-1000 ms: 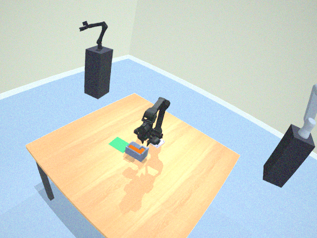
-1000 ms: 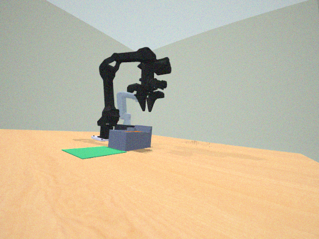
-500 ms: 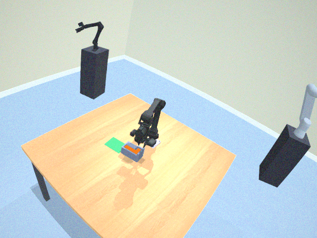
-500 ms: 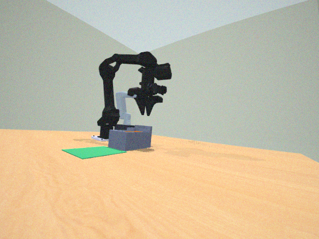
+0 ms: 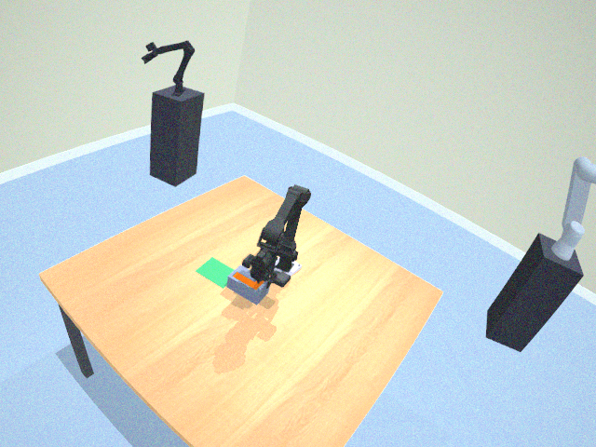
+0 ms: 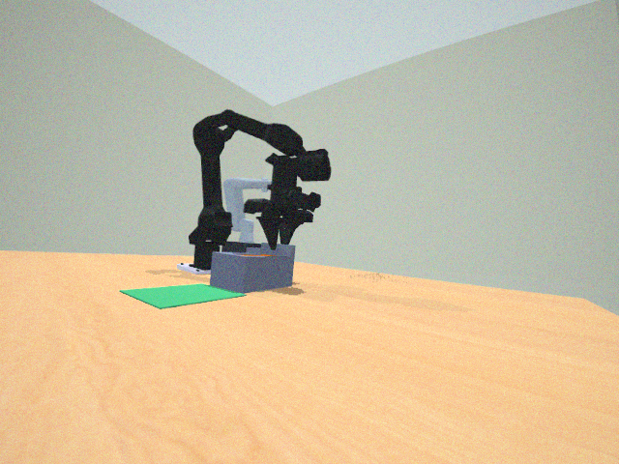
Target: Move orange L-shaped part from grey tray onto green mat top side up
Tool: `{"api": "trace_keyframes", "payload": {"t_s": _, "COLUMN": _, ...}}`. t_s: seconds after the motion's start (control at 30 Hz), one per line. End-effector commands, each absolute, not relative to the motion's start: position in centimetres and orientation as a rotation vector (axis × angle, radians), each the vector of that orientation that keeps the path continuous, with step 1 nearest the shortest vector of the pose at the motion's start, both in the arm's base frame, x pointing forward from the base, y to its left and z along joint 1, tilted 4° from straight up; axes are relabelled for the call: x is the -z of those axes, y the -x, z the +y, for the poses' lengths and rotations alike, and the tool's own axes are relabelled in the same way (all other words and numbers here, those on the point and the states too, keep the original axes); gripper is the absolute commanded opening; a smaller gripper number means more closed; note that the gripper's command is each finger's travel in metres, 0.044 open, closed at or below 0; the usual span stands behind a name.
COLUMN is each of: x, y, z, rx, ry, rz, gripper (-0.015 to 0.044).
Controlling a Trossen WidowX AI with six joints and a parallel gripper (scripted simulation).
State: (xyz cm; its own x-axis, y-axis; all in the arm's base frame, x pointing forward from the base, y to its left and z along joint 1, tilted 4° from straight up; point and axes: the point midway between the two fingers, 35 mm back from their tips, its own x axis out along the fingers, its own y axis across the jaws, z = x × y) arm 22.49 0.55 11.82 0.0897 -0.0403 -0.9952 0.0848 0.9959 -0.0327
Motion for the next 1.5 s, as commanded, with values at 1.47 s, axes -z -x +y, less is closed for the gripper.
{"api": "trace_keyframes", "payload": {"t_s": 1.47, "x": -7.8, "y": -22.6, "z": 0.3, "rx": 0.092, "ry": -0.029, "rz": 1.487, "gripper": 0.018}}
